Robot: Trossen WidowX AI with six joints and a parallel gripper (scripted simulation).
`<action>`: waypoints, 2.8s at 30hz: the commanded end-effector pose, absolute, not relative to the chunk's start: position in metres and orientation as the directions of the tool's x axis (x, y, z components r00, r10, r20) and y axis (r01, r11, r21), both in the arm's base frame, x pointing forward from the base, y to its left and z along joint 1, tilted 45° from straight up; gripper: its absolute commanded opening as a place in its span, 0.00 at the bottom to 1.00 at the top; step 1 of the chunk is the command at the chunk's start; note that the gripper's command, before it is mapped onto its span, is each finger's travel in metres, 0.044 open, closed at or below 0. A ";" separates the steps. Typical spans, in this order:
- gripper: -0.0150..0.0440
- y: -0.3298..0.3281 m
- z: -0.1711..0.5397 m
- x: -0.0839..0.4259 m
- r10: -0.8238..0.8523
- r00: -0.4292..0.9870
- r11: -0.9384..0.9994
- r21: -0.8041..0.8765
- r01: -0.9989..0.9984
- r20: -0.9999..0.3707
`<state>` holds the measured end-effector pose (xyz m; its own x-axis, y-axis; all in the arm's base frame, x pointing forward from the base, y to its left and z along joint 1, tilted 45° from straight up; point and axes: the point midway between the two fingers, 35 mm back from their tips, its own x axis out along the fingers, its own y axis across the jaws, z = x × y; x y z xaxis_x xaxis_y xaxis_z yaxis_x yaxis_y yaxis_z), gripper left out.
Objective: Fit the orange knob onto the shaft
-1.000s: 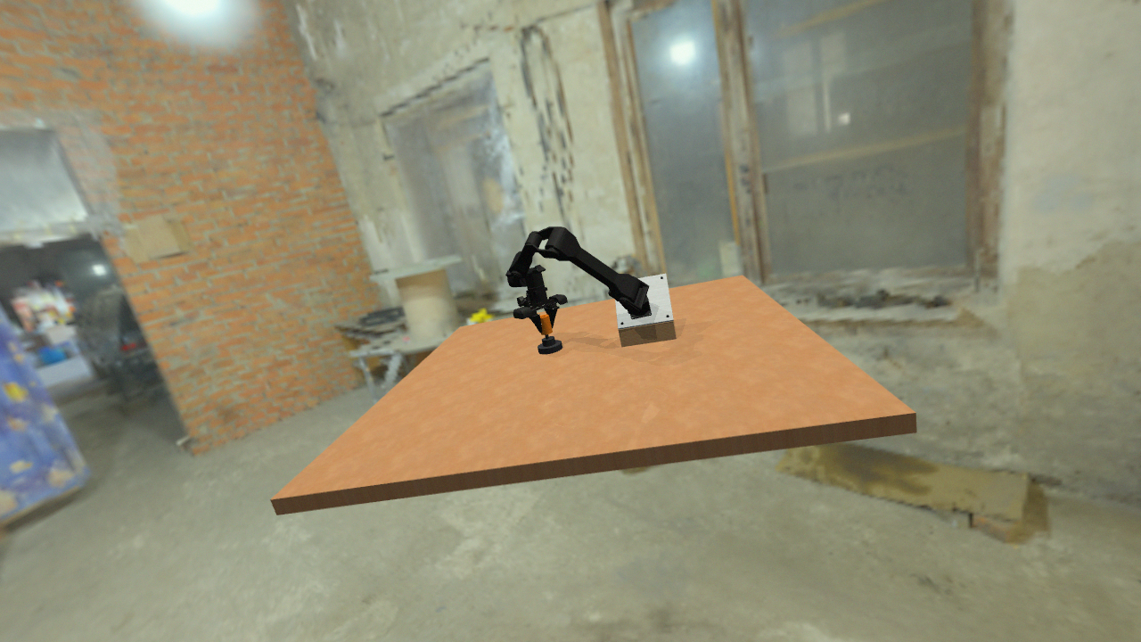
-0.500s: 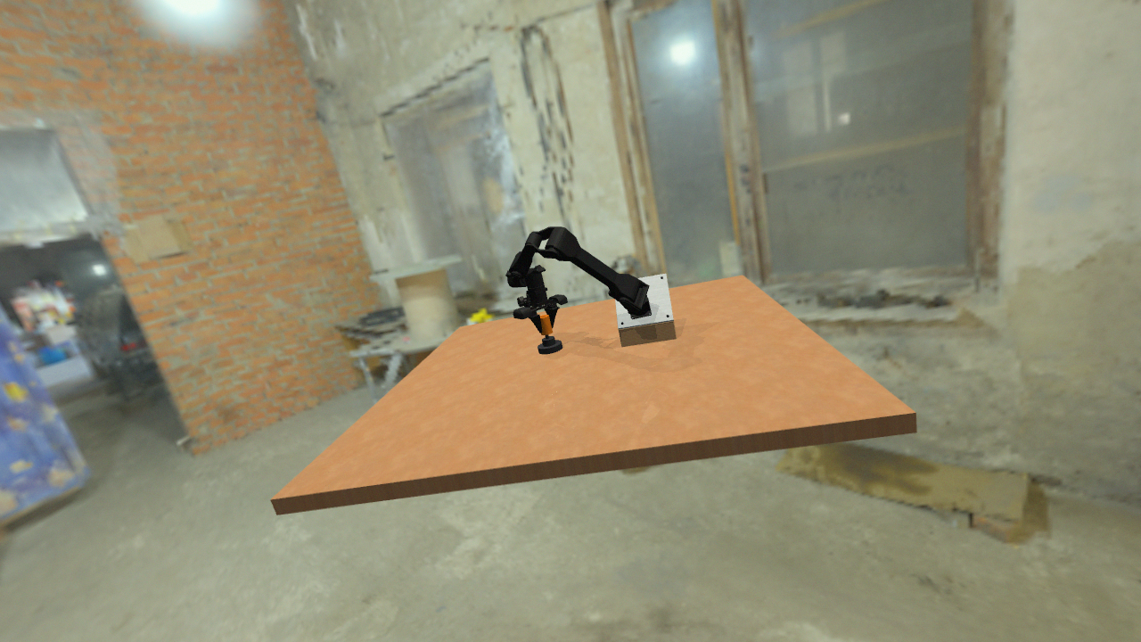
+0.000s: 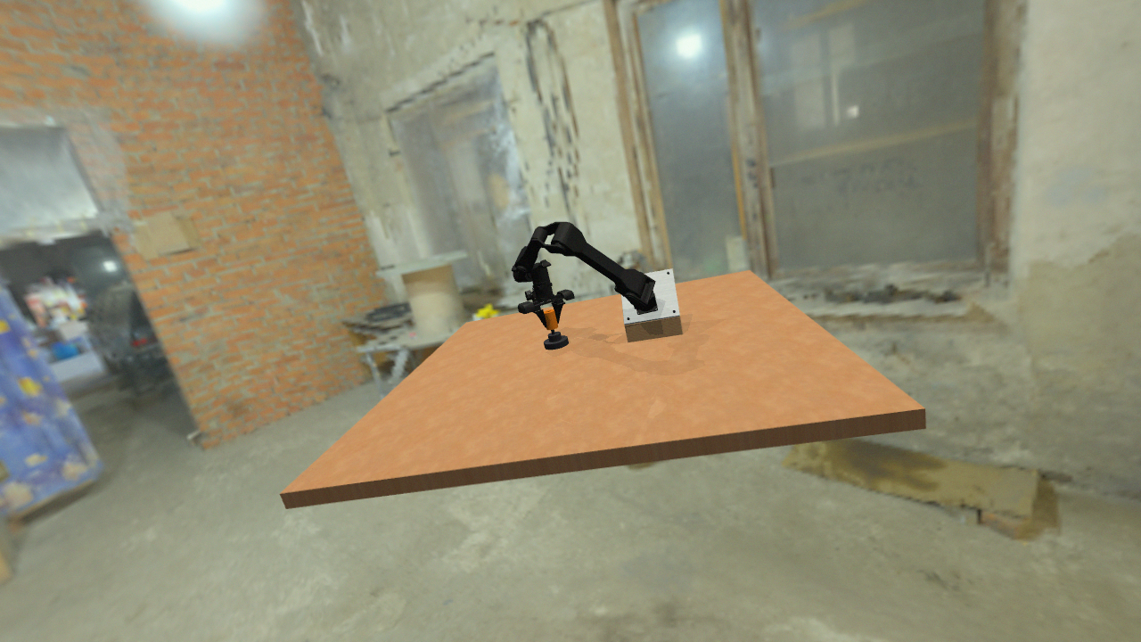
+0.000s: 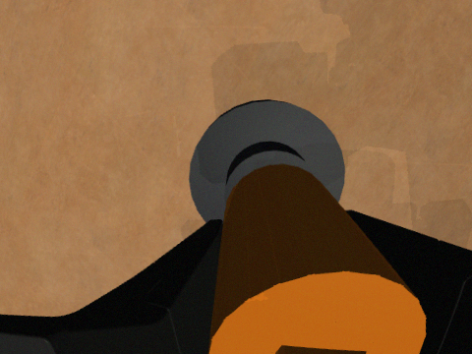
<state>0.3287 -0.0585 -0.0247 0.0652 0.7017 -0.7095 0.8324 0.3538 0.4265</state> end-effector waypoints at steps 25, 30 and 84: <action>0.25 -0.058 -0.025 0.328 0.701 0.067 0.334 0.410 0.849 -0.710; 0.25 -0.059 -0.023 0.328 0.701 0.067 0.318 0.395 0.862 -0.710; 0.25 -0.056 -0.026 0.328 0.701 0.067 0.049 0.141 0.989 -0.710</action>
<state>0.3275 -0.0567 -0.0258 0.0642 0.7012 -0.7101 0.9881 0.0550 0.1437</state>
